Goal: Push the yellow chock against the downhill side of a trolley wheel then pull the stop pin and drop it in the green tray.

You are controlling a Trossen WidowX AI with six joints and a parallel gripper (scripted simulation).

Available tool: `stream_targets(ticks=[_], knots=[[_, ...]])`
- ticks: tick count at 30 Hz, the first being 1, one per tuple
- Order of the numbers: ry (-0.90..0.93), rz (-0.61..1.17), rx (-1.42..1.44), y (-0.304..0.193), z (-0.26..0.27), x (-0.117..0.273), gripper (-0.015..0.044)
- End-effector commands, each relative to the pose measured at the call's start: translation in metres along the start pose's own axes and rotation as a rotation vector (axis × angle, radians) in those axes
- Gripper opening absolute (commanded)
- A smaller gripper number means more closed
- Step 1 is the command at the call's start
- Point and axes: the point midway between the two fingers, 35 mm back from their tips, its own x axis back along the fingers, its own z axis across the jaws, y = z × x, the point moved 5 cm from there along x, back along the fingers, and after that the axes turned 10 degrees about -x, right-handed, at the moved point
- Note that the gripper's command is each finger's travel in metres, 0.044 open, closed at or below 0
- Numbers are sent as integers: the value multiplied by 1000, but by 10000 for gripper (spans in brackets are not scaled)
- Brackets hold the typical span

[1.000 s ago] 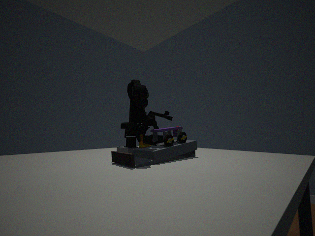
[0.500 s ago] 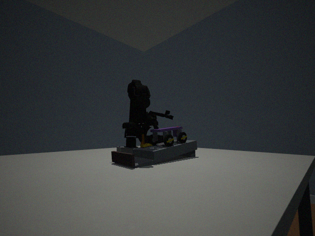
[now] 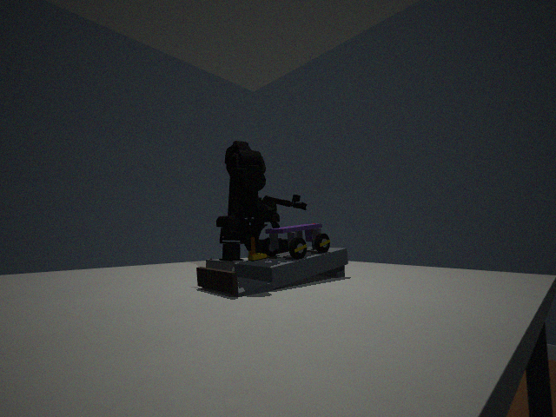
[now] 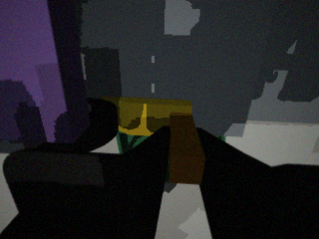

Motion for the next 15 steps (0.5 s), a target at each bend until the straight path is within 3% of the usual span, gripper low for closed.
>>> stream_targets(ticks=[1,5,15], knots=[[1,1,1,0,0,0,105],[1,1,1,0,0,0,190],[9,-2,1,-1,-1,25,190]])
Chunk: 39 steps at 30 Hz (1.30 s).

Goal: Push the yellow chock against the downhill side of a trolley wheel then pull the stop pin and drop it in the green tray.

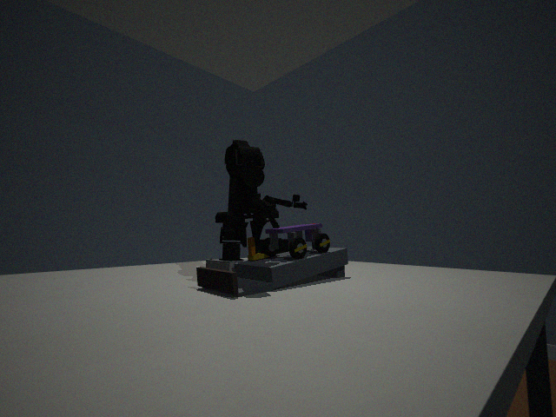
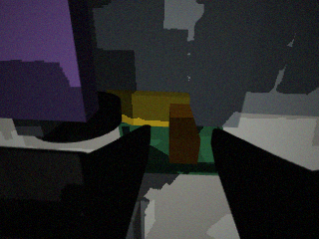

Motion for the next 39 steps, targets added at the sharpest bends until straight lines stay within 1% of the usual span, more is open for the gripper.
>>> stream_targets(ticks=[1,14,15,18,20,22,23,39], knots=[[5,-13,6,-1,0,15,190],[4,-13,6,0,0,48,190],[0,-7,0,0,-1,39,216],[0,-7,0,0,-1,39,295],[-8,-25,-21,-1,0,45,242],[-26,-74,-79,-4,3,60,190],[-33,-98,-110,-6,5,68,190],[83,-71,-636,13,79,70,190]])
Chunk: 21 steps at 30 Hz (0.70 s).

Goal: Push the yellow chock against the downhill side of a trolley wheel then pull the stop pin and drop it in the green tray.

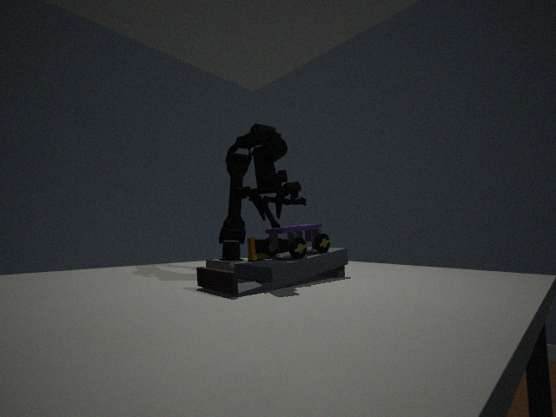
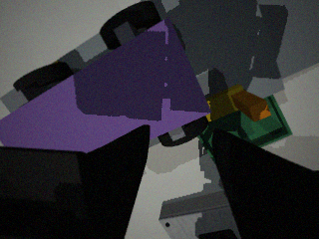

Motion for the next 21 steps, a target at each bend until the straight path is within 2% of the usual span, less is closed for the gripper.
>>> stream_targets(ticks=[1,21], knots=[[25,23,-160,-8,22,0,190],[30,172,-861,-65,108,0,190]])
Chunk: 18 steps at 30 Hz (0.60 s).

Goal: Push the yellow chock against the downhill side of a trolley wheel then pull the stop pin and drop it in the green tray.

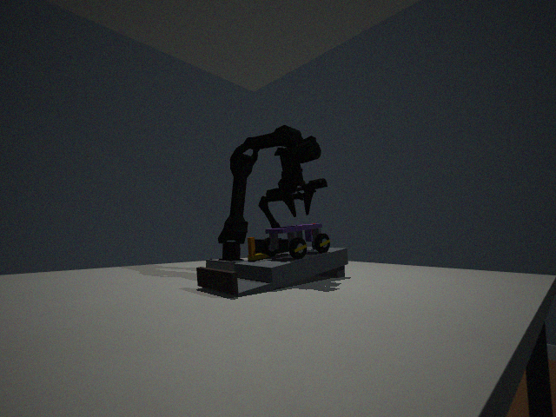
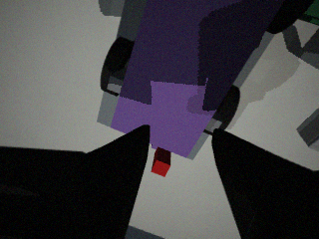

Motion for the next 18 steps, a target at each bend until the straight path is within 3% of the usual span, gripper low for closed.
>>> stream_targets(ticks=[1,6,18], knots=[[-23,41,-187,-26,5,-4,190],[-46,65,-341,-49,6,-7,190],[-47,66,-347,-50,6,-9,190]])
